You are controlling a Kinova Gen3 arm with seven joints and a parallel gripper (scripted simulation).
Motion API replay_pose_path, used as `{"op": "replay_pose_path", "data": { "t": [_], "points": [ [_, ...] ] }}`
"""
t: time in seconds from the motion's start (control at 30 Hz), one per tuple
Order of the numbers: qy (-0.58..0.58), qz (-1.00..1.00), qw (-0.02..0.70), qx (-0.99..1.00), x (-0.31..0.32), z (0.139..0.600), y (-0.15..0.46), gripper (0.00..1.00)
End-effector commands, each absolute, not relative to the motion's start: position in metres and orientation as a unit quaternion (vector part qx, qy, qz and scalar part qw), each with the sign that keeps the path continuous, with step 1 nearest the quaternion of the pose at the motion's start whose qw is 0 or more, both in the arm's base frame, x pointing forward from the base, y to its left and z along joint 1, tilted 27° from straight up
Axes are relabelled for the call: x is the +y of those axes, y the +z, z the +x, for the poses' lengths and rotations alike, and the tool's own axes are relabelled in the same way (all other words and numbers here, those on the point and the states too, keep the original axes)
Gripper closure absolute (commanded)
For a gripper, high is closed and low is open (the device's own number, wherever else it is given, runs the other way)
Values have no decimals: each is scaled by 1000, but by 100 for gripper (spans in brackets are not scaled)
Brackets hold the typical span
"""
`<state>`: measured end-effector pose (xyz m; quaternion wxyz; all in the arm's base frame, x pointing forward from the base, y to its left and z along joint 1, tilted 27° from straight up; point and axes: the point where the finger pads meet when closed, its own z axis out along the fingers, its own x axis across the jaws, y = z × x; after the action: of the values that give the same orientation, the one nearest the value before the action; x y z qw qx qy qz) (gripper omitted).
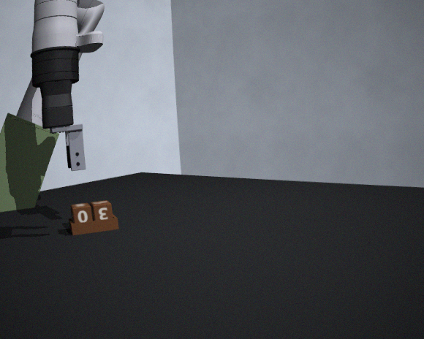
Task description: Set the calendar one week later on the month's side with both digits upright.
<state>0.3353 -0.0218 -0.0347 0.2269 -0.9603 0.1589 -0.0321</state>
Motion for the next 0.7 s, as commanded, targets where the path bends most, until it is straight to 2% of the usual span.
{"op": "replay_pose_path", "data": {
  "t": [0.0,0.67],
  "points": [
    [-31,-960,227,160,-21,334,-37,13],
    [-31,-960,227,160,-10,338,-61,13]
  ]
}}
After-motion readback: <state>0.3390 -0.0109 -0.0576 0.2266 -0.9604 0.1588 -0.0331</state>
